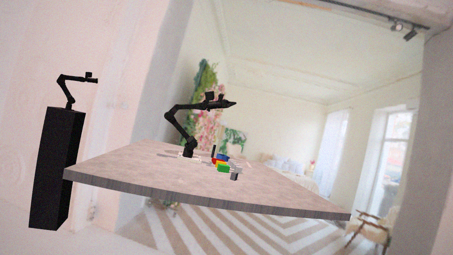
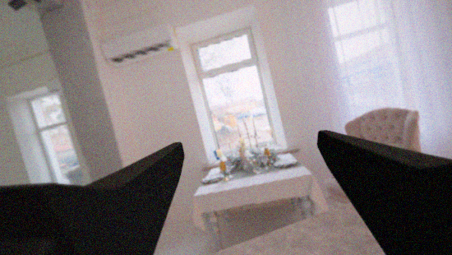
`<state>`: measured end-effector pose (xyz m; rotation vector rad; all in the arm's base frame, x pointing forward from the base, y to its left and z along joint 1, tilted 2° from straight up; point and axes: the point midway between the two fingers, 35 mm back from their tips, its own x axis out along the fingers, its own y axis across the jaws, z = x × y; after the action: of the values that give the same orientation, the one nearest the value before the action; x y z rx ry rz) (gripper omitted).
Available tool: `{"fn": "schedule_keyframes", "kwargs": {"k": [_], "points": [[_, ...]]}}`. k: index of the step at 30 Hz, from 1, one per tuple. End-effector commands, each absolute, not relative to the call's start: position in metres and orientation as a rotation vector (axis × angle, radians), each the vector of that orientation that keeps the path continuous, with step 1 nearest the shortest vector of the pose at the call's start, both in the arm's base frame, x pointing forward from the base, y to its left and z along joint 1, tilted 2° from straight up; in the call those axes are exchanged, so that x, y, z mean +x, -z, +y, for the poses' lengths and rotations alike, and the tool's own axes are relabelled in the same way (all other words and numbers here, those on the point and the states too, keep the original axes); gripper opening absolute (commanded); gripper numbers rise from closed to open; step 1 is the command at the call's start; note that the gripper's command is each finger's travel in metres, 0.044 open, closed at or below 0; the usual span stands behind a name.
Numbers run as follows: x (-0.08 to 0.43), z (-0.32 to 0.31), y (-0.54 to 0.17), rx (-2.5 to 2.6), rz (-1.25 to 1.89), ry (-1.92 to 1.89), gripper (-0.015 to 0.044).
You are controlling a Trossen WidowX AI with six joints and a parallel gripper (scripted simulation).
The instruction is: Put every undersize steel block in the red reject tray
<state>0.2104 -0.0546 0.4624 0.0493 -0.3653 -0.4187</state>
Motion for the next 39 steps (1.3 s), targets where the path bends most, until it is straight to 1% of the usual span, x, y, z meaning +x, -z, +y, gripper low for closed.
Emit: {"fn": "schedule_keyframes", "kwargs": {"k": [1, 4, 10, 16, 22, 29, 34, 39], "points": [[0.213, -0.055, -0.461, 0.059, -0.358, 0.418, 0.0374], [0.242, -0.064, -0.436, 0.204, -0.258, 0.425, 0.03], [0.296, -0.103, -0.359, 0.639, -0.02, 0.553, 0.03], [0.311, -0.133, -0.297, 1.005, 0.111, 0.733, 0.03], [0.31, -0.157, -0.242, 1.338, 0.179, 0.96, 0.03], [0.291, -0.181, -0.18, 1.731, 0.18, 1.32, 0.03], [0.27, -0.192, -0.14, 1.992, 0.108, 1.644, 0.03], [0.243, -0.197, -0.105, 2.207, -0.05, 2.034, 0.03]]}}
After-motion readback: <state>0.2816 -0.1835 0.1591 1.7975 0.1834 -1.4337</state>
